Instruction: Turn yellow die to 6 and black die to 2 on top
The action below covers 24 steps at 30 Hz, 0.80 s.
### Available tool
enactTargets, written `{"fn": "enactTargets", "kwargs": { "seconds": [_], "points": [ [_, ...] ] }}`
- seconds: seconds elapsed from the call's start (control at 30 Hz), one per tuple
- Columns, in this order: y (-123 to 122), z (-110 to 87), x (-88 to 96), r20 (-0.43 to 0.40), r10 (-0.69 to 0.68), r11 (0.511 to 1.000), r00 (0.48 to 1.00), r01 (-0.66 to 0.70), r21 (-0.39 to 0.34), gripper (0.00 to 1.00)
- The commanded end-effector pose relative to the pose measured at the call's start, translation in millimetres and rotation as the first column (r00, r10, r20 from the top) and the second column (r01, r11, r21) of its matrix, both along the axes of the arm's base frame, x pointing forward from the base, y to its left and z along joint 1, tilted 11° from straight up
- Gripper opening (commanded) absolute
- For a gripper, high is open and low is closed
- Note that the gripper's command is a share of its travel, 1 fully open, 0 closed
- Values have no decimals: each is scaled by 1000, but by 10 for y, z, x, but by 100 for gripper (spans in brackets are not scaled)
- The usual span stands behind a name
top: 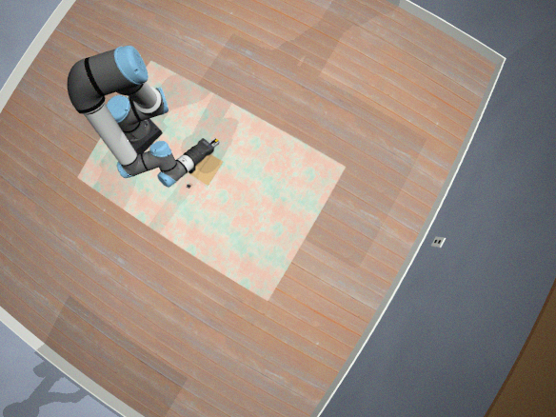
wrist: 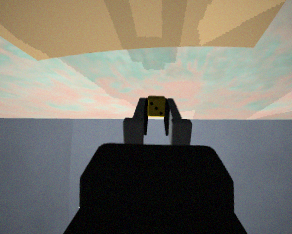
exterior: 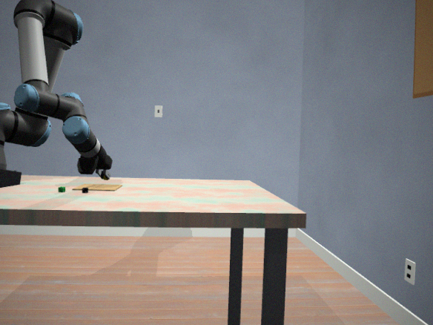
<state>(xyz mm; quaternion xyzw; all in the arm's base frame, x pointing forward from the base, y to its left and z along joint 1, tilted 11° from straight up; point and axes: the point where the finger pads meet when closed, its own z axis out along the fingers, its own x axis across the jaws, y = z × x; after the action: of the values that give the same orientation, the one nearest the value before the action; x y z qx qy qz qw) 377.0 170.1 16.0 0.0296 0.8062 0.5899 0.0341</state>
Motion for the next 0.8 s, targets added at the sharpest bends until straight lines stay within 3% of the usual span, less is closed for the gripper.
{"fn": "enactTargets", "kwargs": {
  "seconds": [0.0, 0.77],
  "points": [
    [14, -6, -13, -4, 0, 1000, 1000, 0, 3, 34],
    [31, -99, -10, -4, 0, 1000, 1000, 0, 3, 34]
  ]
}}
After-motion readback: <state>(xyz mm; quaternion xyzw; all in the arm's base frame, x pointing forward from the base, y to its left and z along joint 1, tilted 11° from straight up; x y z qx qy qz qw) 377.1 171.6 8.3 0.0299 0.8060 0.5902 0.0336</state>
